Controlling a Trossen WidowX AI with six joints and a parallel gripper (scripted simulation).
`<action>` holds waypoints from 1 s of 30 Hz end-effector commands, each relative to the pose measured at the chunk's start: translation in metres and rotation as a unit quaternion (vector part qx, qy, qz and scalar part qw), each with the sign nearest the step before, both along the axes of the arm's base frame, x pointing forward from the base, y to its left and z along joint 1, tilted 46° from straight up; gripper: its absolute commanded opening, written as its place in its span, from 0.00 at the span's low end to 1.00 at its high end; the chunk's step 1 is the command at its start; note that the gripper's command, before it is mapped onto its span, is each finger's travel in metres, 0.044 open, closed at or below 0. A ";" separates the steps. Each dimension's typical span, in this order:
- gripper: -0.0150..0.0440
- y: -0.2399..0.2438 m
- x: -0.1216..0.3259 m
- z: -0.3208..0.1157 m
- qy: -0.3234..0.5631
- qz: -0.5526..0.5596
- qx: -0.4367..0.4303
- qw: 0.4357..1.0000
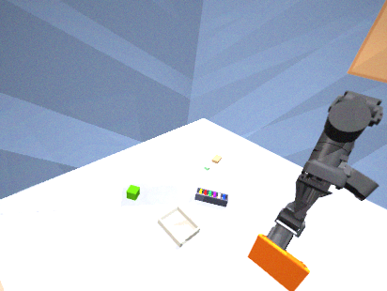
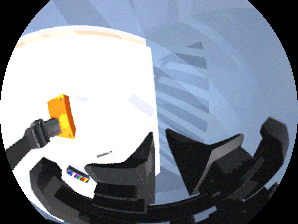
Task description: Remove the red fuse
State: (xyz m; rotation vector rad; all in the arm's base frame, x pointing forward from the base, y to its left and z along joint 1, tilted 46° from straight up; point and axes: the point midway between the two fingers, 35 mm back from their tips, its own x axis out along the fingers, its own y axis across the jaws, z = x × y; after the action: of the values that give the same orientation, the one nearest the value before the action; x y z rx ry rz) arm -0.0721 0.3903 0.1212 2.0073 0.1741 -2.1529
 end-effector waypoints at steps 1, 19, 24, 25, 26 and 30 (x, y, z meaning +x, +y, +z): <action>0.38 -0.002 0.072 -0.014 -0.051 -0.076 -0.014 0.996; 0.38 -0.133 0.310 -0.054 -0.221 -0.330 -0.134 0.908; 0.38 -0.199 0.352 -0.061 -0.256 -0.390 -0.185 0.865; 0.38 -0.214 0.359 -0.062 -0.262 -0.401 -0.197 0.855; 0.38 -0.228 0.365 -0.063 -0.268 -0.412 -0.208 0.846; 0.38 -0.288 0.385 -0.066 -0.289 -0.452 -0.256 0.804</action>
State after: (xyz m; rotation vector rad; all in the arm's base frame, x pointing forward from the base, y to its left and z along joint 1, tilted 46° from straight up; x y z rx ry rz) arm 0.2961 0.1574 0.0567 2.5142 -1.3442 -1.5818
